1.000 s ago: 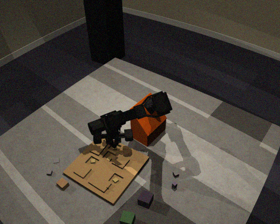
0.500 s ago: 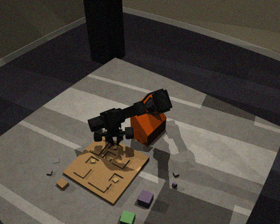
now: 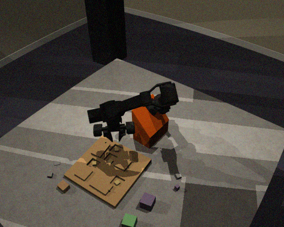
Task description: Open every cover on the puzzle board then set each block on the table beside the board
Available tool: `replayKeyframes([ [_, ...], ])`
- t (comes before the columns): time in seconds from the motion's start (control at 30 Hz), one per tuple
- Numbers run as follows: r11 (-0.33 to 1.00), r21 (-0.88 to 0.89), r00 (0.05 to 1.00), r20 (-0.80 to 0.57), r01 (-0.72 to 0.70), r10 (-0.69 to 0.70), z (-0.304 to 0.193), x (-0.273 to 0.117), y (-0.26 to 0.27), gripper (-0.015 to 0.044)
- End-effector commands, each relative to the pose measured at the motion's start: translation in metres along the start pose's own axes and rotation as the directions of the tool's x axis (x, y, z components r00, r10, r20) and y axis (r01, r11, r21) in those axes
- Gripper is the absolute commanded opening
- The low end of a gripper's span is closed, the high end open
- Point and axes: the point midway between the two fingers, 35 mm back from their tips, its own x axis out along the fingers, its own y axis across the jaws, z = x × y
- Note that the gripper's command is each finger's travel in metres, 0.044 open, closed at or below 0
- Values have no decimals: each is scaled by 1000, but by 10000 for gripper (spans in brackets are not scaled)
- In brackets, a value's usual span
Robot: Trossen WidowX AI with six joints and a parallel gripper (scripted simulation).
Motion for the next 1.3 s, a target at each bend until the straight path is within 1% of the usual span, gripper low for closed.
replayKeyframes([
  [0.0,1000,-10,1000,2,-9,9,-2,-1,2,144],
  [0.47,1000,-10,1000,1,-7,7,-1,31,0,144],
  [1.27,1000,-10,1000,1,-7,7,-1,31,0,144],
])
